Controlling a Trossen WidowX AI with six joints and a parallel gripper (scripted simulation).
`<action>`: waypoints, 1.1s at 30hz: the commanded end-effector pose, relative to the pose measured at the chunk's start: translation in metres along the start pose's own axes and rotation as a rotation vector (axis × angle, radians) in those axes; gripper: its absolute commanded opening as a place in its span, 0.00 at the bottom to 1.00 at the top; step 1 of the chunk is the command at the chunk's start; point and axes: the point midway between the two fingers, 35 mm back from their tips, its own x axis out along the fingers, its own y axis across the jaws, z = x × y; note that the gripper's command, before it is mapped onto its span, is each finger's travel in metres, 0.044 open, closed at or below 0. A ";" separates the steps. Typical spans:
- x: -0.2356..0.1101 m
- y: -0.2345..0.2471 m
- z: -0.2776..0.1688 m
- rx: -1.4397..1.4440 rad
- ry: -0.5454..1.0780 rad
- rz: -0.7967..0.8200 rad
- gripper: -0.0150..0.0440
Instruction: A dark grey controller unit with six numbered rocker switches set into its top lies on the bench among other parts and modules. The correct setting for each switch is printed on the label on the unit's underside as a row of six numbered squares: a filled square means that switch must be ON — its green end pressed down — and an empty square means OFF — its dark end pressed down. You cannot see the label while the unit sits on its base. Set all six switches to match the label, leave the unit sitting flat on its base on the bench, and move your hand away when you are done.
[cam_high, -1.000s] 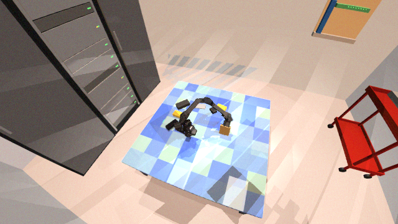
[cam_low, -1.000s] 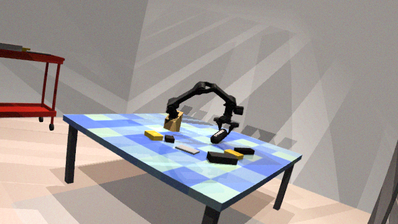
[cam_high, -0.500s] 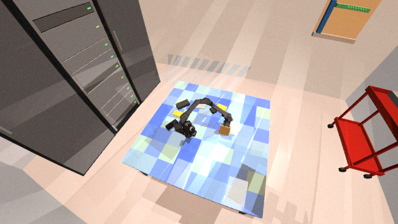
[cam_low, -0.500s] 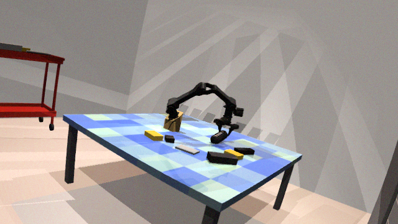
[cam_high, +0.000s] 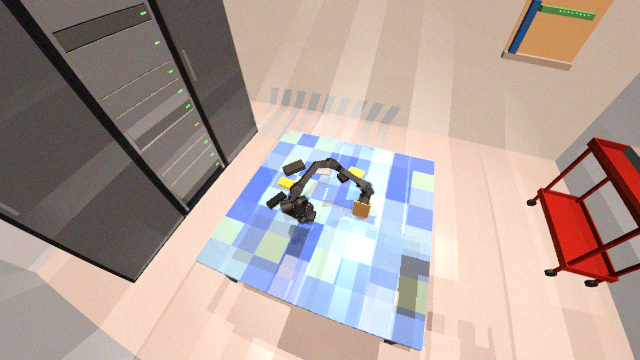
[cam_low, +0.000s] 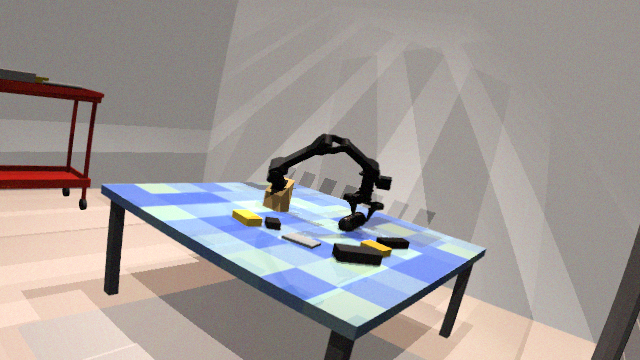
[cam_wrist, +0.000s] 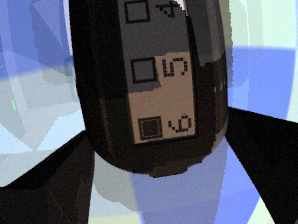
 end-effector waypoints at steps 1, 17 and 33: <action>0.006 -0.001 0.001 -0.006 -0.011 -0.002 0.83; 0.019 -0.001 -0.001 -0.006 -0.011 -0.002 0.83; 0.020 0.000 -0.003 -0.001 -0.003 -0.002 0.92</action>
